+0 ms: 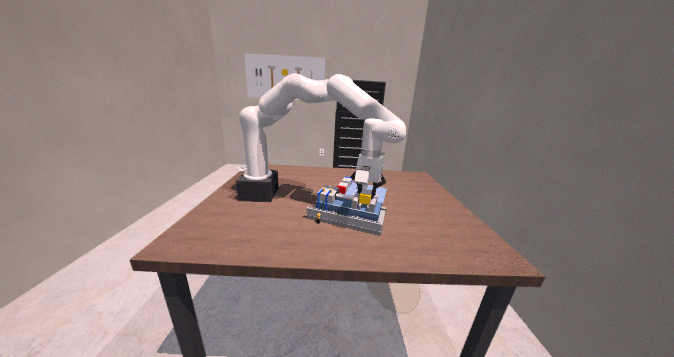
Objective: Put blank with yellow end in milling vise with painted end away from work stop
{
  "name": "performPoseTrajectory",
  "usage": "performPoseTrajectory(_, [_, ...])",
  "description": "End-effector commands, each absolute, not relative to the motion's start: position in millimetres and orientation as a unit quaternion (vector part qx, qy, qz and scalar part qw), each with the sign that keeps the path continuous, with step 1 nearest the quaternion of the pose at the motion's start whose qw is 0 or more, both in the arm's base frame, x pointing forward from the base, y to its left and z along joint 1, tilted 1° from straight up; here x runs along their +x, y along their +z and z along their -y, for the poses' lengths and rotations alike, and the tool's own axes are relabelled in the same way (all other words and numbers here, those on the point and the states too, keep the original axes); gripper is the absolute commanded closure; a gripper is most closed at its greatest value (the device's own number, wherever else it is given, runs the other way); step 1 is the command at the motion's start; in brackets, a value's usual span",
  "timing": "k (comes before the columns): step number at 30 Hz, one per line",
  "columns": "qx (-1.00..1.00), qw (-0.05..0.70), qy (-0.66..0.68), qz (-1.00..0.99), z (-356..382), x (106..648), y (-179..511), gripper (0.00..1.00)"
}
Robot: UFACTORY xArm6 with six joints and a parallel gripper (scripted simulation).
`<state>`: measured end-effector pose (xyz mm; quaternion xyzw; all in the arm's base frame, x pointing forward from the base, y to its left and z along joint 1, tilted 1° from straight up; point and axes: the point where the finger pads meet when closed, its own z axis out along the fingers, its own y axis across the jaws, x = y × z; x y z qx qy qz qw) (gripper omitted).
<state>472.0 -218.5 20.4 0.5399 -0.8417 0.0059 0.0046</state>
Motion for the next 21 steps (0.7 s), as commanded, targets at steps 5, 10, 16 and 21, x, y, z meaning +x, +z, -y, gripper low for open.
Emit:
performPoseTrajectory(5, [0.54,0.003,0.008,0.842,219.1,473.1,21.7,1.0])
performPoseTrajectory(10, [0.54,0.003,0.008,0.842,219.1,473.1,21.7,1.0])
performPoseTrajectory(16, [0.54,0.003,0.008,0.842,219.1,473.1,21.9,0.0])
performPoseTrajectory(21, [0.54,0.003,0.008,0.842,219.1,473.1,21.9,0.0])
